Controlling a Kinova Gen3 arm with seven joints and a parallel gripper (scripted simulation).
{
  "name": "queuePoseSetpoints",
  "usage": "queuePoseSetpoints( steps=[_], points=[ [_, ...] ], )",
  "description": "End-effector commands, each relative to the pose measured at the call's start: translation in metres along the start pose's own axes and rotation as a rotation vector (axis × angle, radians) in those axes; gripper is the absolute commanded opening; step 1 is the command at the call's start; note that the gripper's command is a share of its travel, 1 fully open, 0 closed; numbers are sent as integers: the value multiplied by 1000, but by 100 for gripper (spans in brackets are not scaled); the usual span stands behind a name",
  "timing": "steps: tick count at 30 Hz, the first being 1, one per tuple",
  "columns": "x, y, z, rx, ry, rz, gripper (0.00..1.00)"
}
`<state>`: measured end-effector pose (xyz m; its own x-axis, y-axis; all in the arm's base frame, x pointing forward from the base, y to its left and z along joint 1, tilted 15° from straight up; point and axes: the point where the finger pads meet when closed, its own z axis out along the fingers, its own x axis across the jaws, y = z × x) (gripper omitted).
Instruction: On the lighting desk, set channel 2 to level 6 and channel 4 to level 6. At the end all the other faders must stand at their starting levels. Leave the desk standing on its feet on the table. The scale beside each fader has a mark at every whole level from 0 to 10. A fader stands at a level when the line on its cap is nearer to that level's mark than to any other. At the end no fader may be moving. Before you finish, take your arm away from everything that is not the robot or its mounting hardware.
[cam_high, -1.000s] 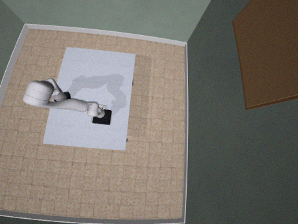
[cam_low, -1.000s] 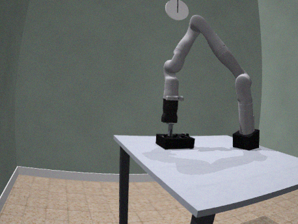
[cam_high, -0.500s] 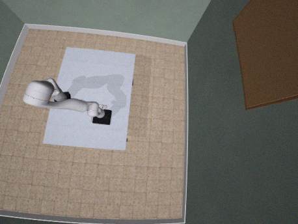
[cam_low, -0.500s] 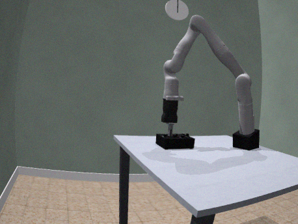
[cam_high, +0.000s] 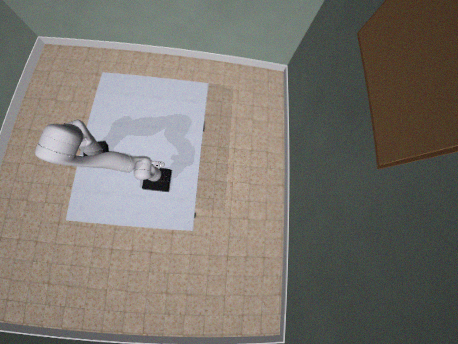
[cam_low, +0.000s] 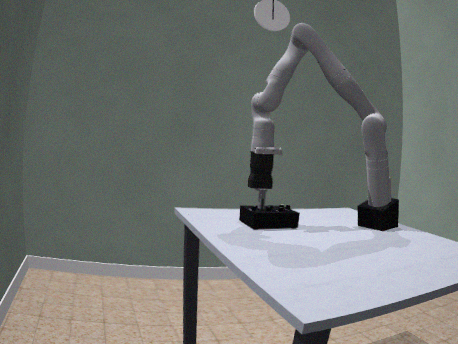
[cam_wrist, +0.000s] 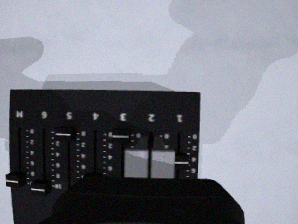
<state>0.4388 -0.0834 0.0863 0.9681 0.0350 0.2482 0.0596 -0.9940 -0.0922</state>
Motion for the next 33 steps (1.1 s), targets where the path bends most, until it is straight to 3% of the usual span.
queuePoseSetpoints(
  steps=[1,33],
  points=[
    [0,2,-1,-2,1,2,0],
    [0,-4,-1,-2,1,2,0]
  ],
)
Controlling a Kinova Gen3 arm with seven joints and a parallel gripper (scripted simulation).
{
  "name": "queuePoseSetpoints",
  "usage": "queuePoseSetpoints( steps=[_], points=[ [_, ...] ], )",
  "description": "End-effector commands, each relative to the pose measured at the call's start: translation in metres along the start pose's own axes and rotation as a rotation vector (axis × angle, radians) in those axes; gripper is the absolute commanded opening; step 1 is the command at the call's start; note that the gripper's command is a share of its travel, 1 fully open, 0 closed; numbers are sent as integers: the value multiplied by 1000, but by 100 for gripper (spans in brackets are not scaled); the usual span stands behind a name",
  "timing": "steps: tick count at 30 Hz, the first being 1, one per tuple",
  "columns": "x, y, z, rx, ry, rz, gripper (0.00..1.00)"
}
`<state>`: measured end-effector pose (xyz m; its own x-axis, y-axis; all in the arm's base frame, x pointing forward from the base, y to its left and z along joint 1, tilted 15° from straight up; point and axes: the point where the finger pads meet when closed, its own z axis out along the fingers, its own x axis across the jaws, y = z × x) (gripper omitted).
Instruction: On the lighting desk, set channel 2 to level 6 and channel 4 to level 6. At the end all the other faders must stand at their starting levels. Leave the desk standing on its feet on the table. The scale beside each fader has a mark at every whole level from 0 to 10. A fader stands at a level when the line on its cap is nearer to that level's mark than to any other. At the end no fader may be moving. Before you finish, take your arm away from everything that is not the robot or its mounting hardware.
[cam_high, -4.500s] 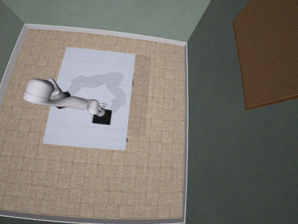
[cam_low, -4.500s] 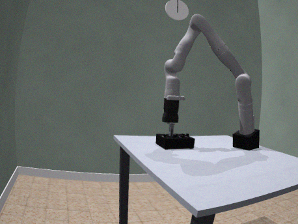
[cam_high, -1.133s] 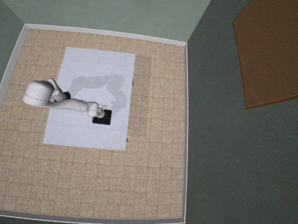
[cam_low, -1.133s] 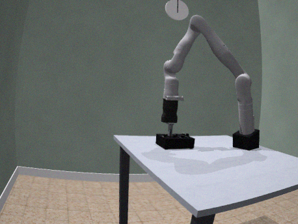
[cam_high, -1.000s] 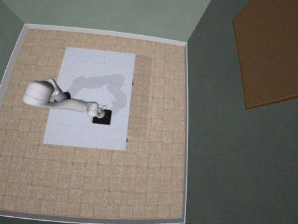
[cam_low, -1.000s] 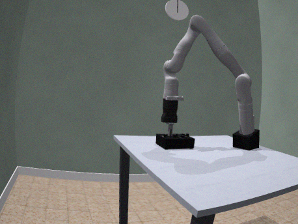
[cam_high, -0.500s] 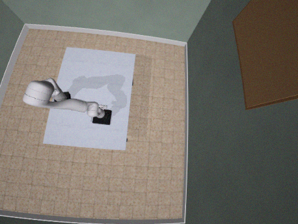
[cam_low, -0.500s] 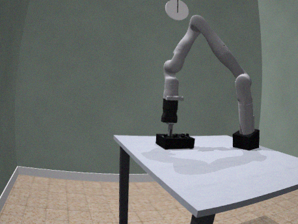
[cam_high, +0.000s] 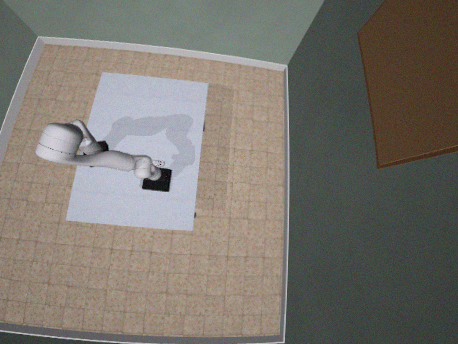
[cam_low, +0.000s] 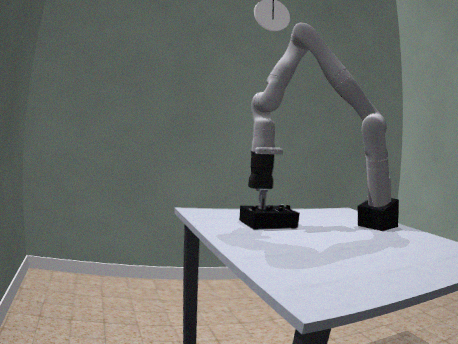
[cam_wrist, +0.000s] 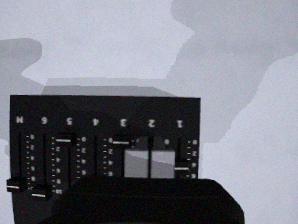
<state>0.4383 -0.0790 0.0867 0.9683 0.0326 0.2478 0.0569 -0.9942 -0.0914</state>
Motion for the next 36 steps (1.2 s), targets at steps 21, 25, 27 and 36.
queuePoseSetpoints(
  steps=[21,25,27,36],
  points=[
    [1,0,-38,-1,1,-1,0],
    [1,0,-40,-1,1,-1,0],
    [1,0,-41,-1,1,-1,0],
    [1,0,-41,-1,1,-1,0]
  ],
)
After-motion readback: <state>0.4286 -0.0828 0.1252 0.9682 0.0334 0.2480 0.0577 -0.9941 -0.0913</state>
